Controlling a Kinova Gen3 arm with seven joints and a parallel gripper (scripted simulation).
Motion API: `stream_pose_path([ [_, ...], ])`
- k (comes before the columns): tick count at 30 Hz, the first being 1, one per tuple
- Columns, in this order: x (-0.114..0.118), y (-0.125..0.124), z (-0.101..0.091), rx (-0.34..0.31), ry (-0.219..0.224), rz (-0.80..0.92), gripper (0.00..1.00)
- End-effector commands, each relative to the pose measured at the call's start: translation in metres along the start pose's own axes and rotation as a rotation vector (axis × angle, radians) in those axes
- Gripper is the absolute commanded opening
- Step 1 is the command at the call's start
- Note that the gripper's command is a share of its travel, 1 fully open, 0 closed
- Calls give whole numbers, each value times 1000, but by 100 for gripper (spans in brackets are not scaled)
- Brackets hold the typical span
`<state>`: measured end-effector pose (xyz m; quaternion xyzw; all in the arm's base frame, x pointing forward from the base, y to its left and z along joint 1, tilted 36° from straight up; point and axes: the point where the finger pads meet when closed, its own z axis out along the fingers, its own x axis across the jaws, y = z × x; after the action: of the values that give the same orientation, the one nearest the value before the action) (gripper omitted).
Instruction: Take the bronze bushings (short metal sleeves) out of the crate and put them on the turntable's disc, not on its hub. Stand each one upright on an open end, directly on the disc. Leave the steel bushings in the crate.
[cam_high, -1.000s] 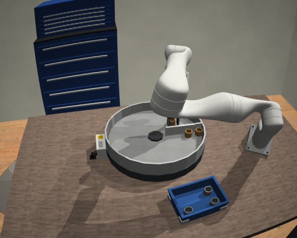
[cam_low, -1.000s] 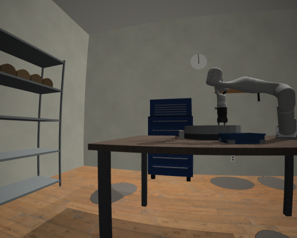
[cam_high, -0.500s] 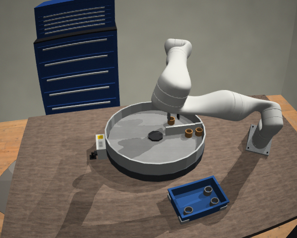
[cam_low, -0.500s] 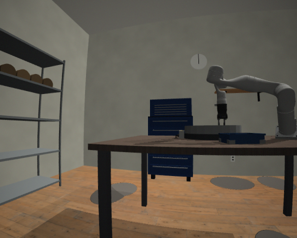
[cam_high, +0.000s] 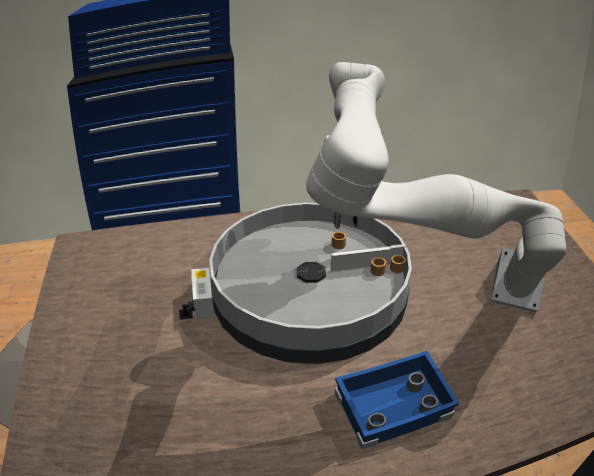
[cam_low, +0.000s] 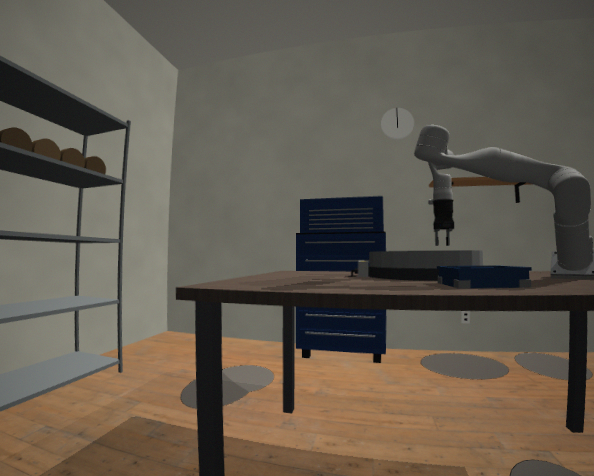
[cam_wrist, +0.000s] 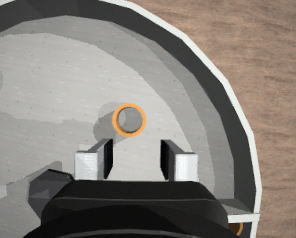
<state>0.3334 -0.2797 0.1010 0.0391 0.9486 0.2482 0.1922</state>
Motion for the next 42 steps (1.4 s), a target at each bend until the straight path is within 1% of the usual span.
stream_pose_path([
  [1, 0, 1, -4, -3, -1, 7, 77],
  [31, 0, 1, -4, -3, -1, 7, 77],
  [32, 0, 1, -4, -3, -1, 7, 100],
  [33, 0, 1, -5, -3, -1, 7, 100],
  [35, 0, 1, -12, -3, -1, 7, 100],
  [37, 0, 1, -12, -3, -1, 7, 100],
  [39, 0, 1, -25, -3, -1, 7, 100],
  [42, 0, 1, -52, -3, -1, 7, 100],
])
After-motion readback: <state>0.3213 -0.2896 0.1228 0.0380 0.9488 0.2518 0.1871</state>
